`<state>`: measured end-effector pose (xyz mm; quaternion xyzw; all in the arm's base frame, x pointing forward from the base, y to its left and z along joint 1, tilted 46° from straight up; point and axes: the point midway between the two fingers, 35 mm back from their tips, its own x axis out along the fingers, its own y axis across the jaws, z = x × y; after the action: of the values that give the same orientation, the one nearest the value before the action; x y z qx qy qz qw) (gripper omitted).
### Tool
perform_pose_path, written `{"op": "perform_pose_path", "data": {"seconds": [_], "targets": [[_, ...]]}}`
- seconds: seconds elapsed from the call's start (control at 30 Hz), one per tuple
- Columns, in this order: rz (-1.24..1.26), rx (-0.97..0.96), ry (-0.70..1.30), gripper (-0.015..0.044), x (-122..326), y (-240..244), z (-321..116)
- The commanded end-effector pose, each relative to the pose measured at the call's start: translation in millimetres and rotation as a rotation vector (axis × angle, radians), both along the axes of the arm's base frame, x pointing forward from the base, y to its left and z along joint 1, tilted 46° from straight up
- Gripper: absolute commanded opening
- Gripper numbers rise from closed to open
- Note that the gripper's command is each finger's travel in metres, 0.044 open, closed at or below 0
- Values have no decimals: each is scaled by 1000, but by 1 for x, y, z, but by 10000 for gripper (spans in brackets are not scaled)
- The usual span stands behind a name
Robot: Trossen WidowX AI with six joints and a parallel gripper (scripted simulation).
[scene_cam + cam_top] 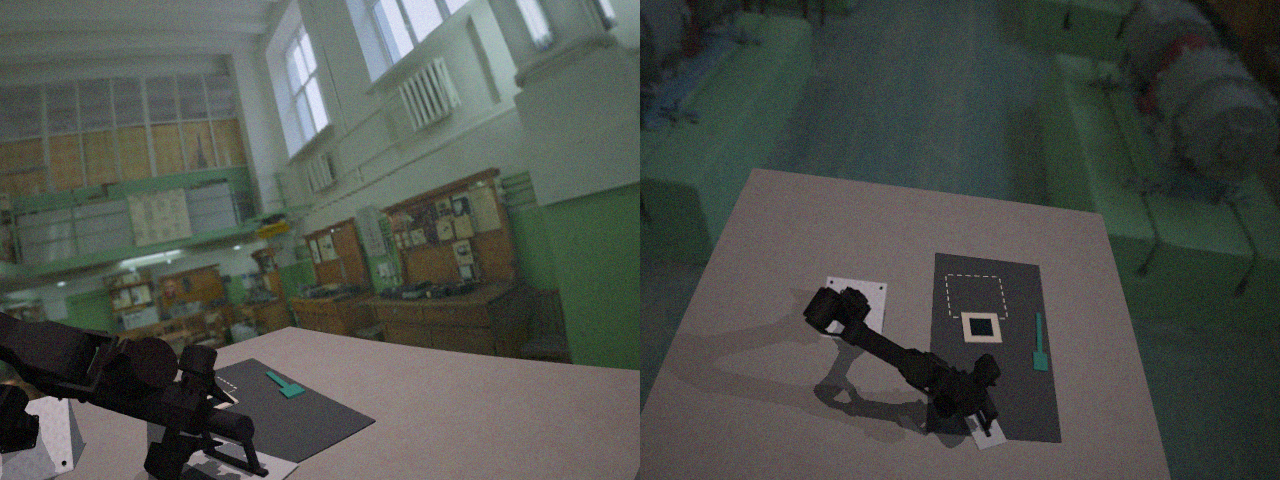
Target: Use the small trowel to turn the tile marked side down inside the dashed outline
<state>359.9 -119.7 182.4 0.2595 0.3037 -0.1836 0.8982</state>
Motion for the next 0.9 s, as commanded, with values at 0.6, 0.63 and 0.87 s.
{"op": "perform_pose_path", "data": {"seconds": [0.6,0.63,0.87], "targets": [[-9,2,3,89,3,-2,-5],[-9,2,3,82,3,-2,-5],[-9,2,3,35,3,-2,-5]]}}
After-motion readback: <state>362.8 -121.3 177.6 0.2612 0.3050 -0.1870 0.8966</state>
